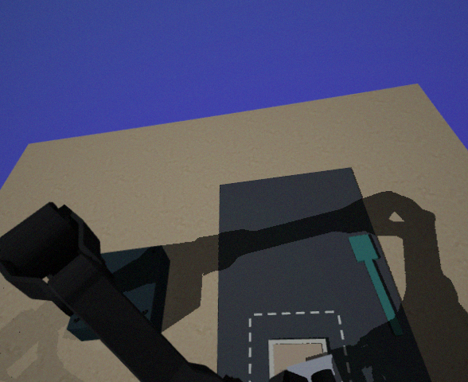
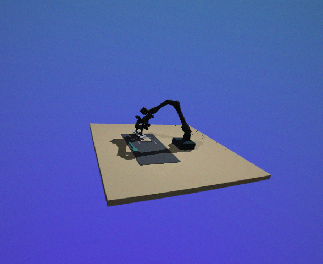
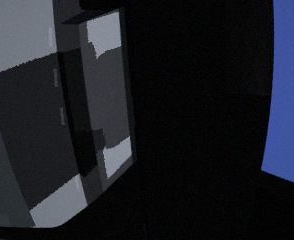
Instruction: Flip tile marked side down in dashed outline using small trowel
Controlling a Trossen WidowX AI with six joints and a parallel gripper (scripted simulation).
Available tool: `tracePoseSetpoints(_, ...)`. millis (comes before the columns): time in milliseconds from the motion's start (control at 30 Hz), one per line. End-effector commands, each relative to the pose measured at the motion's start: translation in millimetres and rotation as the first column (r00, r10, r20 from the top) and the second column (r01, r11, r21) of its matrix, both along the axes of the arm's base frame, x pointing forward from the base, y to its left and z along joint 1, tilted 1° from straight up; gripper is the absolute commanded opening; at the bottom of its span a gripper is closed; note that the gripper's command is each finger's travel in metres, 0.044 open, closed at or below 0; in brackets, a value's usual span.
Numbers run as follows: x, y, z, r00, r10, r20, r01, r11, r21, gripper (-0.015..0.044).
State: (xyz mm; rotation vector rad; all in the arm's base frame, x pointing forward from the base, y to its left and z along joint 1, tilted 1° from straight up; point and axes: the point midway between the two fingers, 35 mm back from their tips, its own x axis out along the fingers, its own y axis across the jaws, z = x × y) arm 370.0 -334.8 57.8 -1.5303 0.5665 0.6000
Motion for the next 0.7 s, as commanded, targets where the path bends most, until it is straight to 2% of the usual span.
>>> tracePoseSetpoints(0,21,26,5,0.995,0.097,0.012,-0.097,0.995,-0.005,0.0)
tracePoseSetpoints(667,82,164,2,0.879,0.477,-0.021,-0.476,0.879,0.014,0.0)
